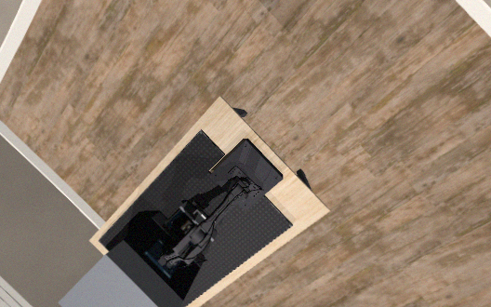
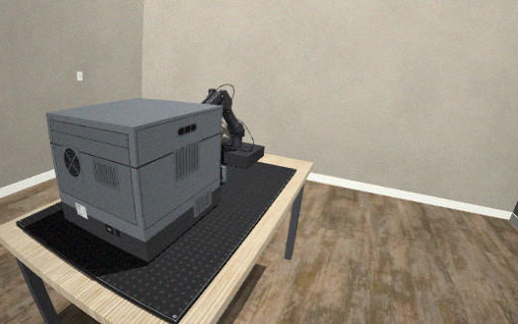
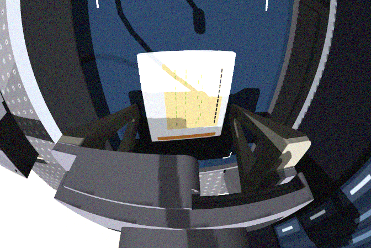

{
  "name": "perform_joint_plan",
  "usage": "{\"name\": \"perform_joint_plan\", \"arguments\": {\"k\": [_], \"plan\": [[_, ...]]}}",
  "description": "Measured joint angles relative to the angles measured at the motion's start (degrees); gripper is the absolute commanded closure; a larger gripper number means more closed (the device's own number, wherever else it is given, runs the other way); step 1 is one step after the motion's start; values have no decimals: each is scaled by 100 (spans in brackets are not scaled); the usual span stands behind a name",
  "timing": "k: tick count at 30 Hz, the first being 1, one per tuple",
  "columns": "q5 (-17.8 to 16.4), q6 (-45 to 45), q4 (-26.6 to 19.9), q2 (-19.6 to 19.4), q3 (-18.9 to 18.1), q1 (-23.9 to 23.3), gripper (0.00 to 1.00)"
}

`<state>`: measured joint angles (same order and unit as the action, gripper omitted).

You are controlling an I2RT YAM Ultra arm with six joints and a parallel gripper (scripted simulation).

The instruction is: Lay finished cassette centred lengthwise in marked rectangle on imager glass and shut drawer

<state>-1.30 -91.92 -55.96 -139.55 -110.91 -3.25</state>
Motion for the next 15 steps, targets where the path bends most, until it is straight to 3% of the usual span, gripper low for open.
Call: {"name": "perform_joint_plan", "arguments": {"k": [15], "plan": [[0, 0, -249, 144, -129, 0, 9]]}}
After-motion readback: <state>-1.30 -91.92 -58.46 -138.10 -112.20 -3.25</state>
